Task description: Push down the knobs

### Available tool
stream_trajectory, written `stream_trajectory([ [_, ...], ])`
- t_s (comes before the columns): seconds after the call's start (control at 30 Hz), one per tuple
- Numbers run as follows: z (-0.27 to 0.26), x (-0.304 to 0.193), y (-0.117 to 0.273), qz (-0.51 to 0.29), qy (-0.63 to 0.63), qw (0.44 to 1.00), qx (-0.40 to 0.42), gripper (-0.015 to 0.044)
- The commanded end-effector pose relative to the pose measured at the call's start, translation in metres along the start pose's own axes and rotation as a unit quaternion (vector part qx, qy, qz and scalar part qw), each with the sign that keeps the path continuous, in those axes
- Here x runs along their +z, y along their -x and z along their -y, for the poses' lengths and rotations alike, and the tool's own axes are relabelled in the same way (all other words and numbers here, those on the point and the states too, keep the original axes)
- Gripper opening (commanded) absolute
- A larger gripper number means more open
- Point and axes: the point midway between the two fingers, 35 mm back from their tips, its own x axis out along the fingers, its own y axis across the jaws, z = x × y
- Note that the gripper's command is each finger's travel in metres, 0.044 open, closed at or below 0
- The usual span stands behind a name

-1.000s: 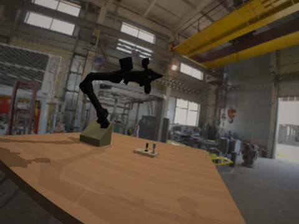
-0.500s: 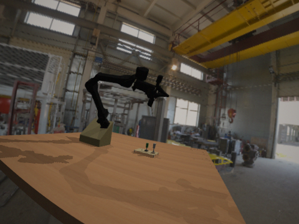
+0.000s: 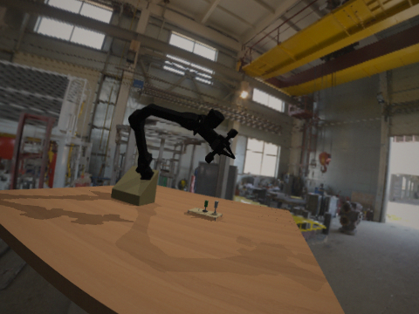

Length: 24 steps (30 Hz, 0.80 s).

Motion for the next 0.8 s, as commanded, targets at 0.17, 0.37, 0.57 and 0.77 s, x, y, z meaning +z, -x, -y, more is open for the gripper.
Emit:
stream_trajectory([
  [0.17, 0.045, -0.027, -0.031, -0.016, 0.093, 0.989, -0.115, 0.0],
  [0.37, 0.074, -0.042, -0.043, -0.03, 0.155, 0.97, -0.183, 0.0],
  [0.57, 0.102, -0.055, -0.052, -0.047, 0.215, 0.944, -0.246, 0.0],
  [0.77, 0.129, -0.066, -0.056, -0.066, 0.28, 0.908, -0.305, 0.0],
])
